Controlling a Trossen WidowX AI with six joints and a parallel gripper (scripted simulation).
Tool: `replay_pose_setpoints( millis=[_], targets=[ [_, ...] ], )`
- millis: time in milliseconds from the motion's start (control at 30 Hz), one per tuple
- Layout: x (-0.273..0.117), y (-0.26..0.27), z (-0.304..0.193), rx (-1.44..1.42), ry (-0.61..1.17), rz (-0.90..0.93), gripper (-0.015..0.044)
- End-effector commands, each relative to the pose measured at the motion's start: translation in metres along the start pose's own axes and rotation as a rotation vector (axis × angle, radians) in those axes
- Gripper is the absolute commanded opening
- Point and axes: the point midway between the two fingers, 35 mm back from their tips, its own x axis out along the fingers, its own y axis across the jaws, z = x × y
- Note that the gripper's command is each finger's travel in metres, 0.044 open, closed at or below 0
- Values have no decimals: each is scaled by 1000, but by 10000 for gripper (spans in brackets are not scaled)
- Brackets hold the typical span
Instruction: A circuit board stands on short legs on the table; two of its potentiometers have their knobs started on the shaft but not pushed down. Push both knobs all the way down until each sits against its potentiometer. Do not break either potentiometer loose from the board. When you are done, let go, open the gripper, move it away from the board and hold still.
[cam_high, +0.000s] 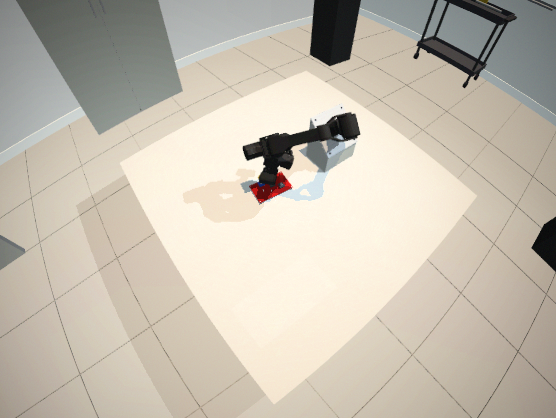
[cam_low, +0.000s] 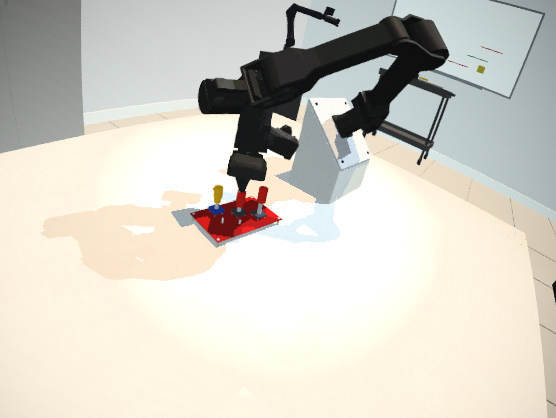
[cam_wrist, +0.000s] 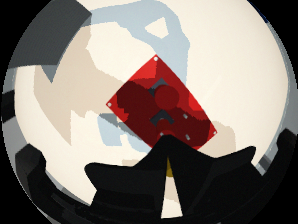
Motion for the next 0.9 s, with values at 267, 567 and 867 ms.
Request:
replay_pose_setpoints(
  millis=[267, 567, 867],
  targets=[
    [14, -1, 1, -15, -11, 9, 0],
    [14, -1, 1, -15, -11, 9, 0],
    [15, -1, 1, -15, -11, 9, 0]
  ],
)
